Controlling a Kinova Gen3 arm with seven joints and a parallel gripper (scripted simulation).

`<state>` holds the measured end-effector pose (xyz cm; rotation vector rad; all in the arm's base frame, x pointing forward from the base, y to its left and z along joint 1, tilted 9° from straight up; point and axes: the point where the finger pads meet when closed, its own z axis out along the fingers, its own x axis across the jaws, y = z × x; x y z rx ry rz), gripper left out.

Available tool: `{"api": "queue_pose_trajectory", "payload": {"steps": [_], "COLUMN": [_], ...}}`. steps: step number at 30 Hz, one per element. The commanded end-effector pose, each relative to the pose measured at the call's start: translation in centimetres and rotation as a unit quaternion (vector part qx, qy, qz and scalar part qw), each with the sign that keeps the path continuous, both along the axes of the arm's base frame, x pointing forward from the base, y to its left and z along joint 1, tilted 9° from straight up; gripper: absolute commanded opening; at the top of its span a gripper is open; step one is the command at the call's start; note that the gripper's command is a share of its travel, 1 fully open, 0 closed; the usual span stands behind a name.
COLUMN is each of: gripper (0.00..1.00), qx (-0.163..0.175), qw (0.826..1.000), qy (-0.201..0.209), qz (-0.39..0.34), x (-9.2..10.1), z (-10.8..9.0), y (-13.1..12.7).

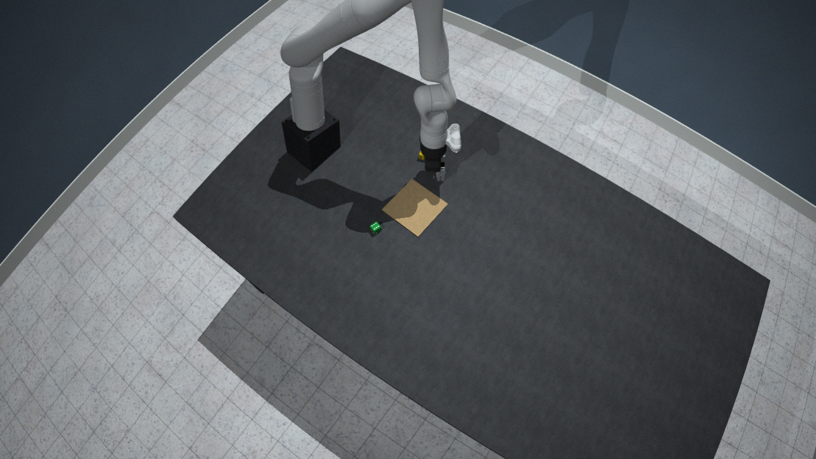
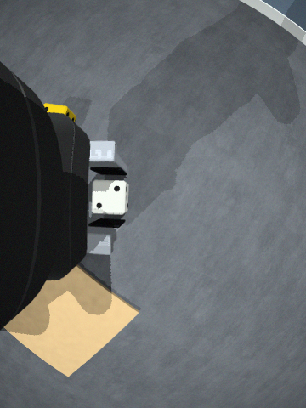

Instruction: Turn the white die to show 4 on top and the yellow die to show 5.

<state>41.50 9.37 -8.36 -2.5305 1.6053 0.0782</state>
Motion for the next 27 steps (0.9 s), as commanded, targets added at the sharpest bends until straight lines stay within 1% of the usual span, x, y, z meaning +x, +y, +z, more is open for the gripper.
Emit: {"api": "queue_pose_trajectory", "payload": {"steps": [1, 5, 6, 27], "gripper": [0.79, 0.79, 0.49, 0.49], "qx": [0.000, 0.000, 0.000, 0.000], "qw": [1.000, 1.000, 1.000, 1.000], "qy": [-0.001, -0.001, -0.001, -0.001], "qz": [0.000, 0.000, 0.000, 0.000], "x": [0.06, 0.06, 0.06, 0.06], "z": [0.06, 0.06, 0.06, 0.06], "y": [-0.01, -0.01, -0.01, -0.01]}}
